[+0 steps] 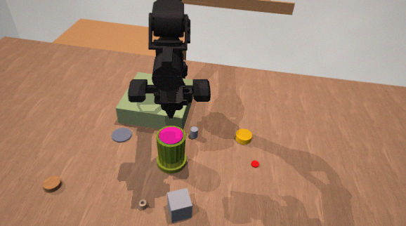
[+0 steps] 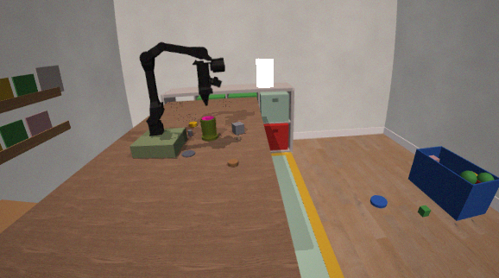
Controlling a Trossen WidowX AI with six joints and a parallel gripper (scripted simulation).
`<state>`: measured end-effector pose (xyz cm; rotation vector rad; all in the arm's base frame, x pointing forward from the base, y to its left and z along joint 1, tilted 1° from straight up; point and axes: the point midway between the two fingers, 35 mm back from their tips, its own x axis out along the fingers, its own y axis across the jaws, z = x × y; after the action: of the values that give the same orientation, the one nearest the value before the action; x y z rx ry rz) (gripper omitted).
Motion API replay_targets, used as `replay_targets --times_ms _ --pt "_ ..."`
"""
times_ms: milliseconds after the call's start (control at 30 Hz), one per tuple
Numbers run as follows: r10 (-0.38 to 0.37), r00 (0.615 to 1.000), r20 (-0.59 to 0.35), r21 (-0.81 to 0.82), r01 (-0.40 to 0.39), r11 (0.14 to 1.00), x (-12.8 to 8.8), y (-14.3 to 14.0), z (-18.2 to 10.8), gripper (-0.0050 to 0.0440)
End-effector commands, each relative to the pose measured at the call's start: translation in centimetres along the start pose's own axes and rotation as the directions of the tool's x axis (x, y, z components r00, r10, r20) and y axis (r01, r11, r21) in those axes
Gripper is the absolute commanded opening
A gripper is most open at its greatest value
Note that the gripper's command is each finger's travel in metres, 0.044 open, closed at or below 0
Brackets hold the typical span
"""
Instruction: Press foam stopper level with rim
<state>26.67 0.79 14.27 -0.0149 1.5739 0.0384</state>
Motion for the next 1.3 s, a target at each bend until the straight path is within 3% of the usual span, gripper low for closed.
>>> replay_targets --times_ms 0,633,933,1100,1267 --pt "0.0 1.0 0.021 0.0 0.0 1.0 -0.5 0.0 0.2 0.0" --pt "0.0 1.0 0.021 0.0 0.0 1.0 -0.6 0.0 0.2 0.0" --pt "-0.003 1.0 0.013 -0.001 0.003 1.0 -5.8 0.0 0.0 0.0" --pt "-0.003 1.0 0.013 -0.001 0.003 1.0 -5.9 0.0 0.0 0.0" --pt "-0.001 1.0 0.02 0.0 0.001 1.0 -4.2 0.0 0.2 0.0"
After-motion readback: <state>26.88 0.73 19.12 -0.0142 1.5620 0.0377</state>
